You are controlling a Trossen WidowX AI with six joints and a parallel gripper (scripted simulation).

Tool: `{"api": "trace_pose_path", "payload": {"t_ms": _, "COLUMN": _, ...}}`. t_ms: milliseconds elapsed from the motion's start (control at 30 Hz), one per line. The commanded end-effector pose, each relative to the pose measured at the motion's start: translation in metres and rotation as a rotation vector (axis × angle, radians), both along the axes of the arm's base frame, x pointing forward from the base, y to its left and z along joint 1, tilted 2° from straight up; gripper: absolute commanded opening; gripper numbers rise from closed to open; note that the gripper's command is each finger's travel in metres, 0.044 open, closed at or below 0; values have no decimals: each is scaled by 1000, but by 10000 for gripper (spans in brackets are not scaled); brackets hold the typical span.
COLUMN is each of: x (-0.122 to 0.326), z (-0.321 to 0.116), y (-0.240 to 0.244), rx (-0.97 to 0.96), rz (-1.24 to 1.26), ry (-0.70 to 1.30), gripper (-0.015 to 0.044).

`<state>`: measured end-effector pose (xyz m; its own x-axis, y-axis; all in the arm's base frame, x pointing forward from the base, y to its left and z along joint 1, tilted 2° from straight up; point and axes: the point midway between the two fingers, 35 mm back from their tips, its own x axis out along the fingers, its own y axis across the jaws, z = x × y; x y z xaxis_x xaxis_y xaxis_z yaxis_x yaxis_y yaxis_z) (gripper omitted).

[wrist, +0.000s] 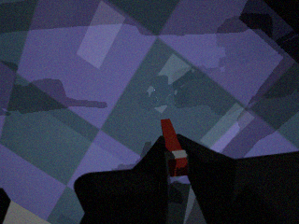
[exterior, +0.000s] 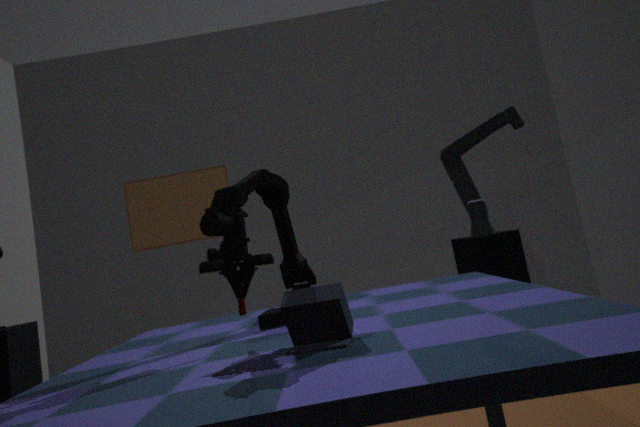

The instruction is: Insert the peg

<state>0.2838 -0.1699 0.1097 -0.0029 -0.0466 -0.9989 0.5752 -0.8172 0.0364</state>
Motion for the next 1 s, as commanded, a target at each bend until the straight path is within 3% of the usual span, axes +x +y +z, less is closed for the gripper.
{"api": "trace_pose_path", "payload": {"t_ms": 0, "x": 3, "z": 2, "y": 4, "rx": -26, "rz": 16, "ry": -17, "gripper": 0}}
{"api": "trace_pose_path", "payload": {"t_ms": 967, "x": 22, "z": -2, "y": 33, "rx": -156, "rz": 140, "ry": -92, "gripper": 0}}
